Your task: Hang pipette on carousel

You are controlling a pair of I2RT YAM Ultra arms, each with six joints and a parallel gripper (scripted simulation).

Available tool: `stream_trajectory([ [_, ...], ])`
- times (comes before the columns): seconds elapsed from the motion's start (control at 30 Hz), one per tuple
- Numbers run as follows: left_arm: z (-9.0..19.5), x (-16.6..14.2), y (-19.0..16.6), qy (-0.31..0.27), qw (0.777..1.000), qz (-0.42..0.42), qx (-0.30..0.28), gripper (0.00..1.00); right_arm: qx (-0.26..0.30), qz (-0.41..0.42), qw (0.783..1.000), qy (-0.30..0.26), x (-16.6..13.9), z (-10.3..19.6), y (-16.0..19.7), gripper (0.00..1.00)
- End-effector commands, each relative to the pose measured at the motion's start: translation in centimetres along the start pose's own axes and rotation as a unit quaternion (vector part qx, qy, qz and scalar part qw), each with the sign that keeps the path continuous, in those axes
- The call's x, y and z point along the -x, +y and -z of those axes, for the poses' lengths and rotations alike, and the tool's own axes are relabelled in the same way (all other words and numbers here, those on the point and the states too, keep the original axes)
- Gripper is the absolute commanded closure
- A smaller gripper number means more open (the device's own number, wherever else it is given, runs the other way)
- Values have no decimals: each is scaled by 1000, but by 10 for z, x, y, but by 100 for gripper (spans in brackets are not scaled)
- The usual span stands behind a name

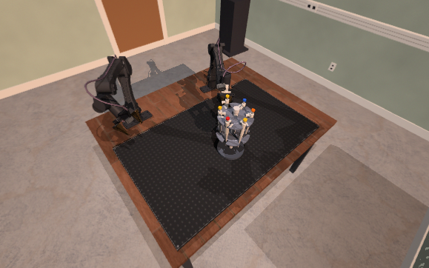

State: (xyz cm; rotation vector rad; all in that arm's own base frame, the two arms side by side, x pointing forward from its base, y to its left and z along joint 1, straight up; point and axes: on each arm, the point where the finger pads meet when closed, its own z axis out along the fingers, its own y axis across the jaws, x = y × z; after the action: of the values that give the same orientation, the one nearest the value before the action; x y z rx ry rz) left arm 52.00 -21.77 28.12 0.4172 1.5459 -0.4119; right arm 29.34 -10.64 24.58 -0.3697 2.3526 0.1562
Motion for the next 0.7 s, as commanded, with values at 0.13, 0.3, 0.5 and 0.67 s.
stream_trajectory([
  [0.13, 0, 29, 2, -33, 999, -3, -2, 88, -3, 7, 1000, -13, 7, 3, -4, 0],
  [0.3, 0, 29, 2, -33, 999, -3, -2, 88, -3, 7, 1000, -13, 7, 3, -4, 0],
  [0.5, 0, 29, 2, -33, 999, -3, -2, 88, -3, 7, 1000, -13, 7, 3, -4, 0],
  [0.67, 3, 35, 5, -29, 1000, -2, 0, 88, -3, 7, 1000, -13, 7, 3, -4, 0],
])
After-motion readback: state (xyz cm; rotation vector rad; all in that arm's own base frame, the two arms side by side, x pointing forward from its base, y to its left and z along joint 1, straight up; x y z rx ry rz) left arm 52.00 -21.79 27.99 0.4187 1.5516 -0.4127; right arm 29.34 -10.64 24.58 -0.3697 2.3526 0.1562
